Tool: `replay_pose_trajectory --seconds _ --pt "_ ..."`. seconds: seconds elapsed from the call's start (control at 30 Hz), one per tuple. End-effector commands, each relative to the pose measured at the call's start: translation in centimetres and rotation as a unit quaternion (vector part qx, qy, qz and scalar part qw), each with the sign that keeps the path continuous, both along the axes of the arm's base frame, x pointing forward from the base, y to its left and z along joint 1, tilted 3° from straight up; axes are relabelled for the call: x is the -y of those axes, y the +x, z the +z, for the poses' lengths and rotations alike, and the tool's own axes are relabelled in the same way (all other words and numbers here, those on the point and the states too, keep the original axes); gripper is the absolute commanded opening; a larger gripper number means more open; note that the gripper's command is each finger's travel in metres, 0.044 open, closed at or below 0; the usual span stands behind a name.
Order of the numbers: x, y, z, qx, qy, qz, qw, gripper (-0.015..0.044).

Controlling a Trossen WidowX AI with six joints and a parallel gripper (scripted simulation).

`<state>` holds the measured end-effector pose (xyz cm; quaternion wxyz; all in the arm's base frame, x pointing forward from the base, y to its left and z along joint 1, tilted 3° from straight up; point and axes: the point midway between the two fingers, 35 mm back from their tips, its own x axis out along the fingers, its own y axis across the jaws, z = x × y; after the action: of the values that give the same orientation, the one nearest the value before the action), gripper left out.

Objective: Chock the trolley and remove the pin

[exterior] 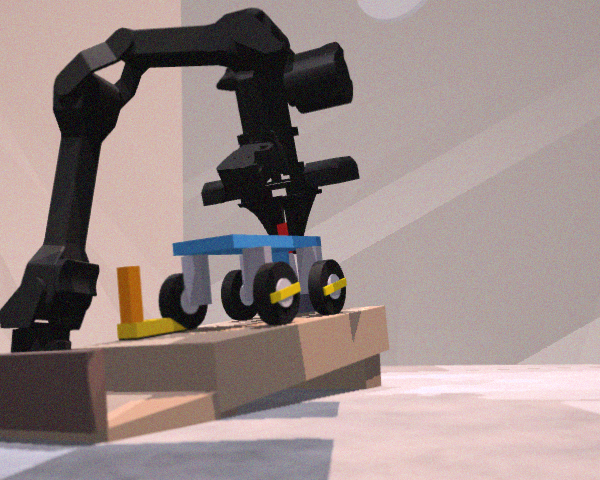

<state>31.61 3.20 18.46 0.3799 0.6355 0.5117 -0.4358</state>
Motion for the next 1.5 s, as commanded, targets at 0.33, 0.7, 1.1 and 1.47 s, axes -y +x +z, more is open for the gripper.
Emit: replay_pose_trajectory --seconds 0.33,0.7,1.1,1.47 --pt "0.1 0.0 1.1 0.005 0.002 0.002 1.000 0.0000" --pt "0.0 0.0 1.7 0.005 0.002 0.002 1.000 0.0000" --pt "-1.1 0.1 2.1 0.005 0.002 0.002 1.000 0.0000" --pt "-2.9 0.6 2.7 0.005 0.003 0.002 1.000 0.0000"
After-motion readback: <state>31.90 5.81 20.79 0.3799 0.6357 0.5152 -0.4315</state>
